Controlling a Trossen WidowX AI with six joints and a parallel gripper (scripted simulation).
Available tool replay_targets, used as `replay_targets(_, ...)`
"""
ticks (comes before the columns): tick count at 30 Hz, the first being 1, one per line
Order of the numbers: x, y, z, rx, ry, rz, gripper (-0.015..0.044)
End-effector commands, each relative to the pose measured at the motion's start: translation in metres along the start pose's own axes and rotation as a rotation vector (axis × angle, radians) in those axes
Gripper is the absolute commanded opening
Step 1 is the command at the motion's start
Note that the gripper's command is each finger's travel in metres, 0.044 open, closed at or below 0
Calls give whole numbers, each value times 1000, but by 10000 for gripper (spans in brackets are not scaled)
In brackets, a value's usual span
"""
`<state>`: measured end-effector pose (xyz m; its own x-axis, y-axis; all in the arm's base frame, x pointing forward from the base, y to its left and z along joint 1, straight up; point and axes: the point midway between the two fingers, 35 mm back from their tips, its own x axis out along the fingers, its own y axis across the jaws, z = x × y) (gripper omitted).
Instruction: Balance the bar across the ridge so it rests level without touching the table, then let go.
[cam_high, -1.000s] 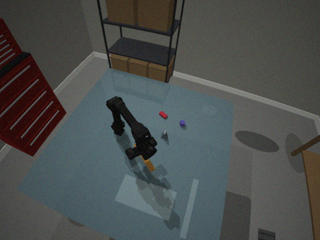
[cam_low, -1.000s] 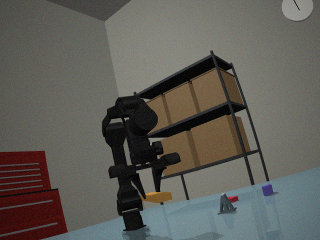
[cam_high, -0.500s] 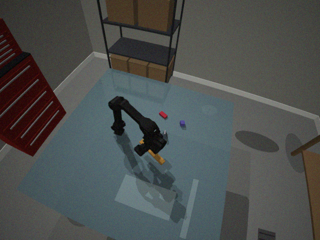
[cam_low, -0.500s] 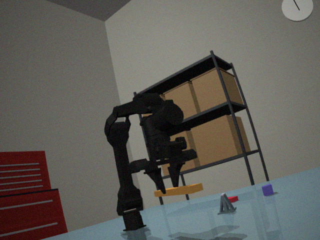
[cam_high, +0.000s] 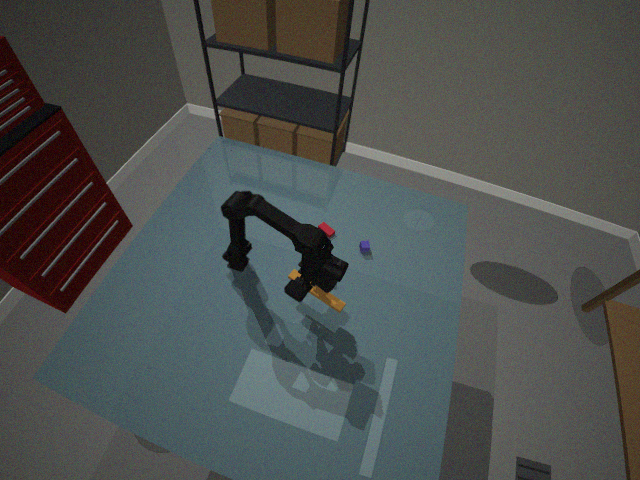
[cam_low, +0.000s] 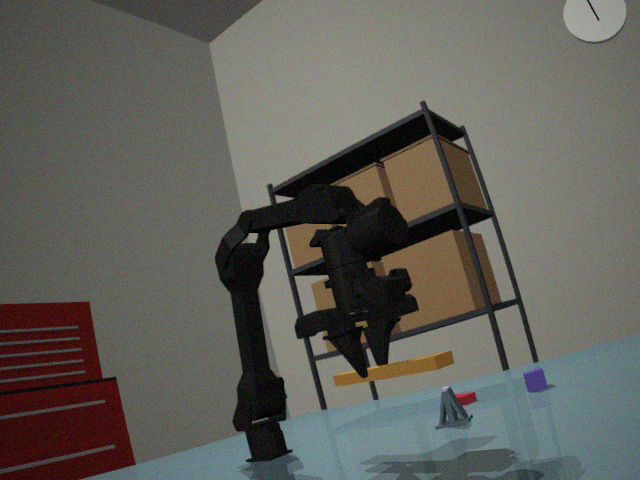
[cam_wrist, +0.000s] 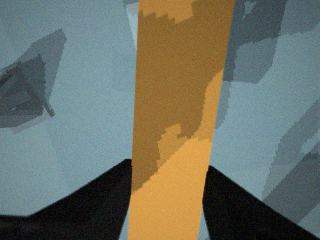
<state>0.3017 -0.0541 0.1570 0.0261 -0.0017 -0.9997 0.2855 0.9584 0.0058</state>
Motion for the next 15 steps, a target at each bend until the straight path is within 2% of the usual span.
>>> replay_targets(1,-2,14,0,-57,-3,-1,0)
replay_targets(15,-2,67,-8,-245,-3,3,0)
